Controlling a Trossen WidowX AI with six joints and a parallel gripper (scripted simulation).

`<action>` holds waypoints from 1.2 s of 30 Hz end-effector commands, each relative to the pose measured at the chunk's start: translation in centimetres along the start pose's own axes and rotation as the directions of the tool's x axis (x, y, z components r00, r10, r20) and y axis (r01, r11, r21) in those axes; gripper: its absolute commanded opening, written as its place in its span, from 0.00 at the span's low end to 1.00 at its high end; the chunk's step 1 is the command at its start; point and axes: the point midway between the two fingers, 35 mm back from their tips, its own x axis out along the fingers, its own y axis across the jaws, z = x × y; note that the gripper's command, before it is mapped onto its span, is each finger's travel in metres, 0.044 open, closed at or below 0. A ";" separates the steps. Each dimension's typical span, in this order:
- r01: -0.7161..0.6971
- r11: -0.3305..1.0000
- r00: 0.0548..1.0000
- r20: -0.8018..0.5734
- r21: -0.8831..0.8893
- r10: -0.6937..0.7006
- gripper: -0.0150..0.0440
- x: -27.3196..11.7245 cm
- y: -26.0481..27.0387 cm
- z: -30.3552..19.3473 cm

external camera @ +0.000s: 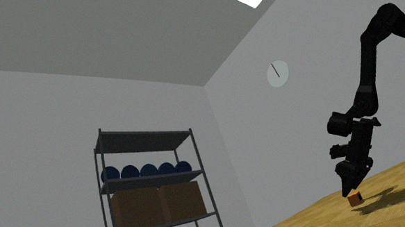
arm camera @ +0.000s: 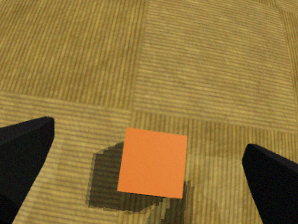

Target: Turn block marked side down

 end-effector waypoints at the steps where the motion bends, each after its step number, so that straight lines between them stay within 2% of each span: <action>1: 0.011 1.000 0.985 -0.173 0.004 -0.010 1.00 -5.2 -0.1 1.2; 11: 0.011 1.000 0.984 -0.177 0.005 -0.010 1.00 -5.2 -0.1 1.3; 19: 0.009 1.000 0.926 -0.378 0.006 -0.006 1.00 -4.4 -0.2 3.6; 29: 0.010 1.000 0.783 -0.621 0.005 -0.005 1.00 -4.2 -0.2 5.4; 36: 0.010 1.000 0.771 -0.636 0.005 -0.005 1.00 -4.2 0.0 5.2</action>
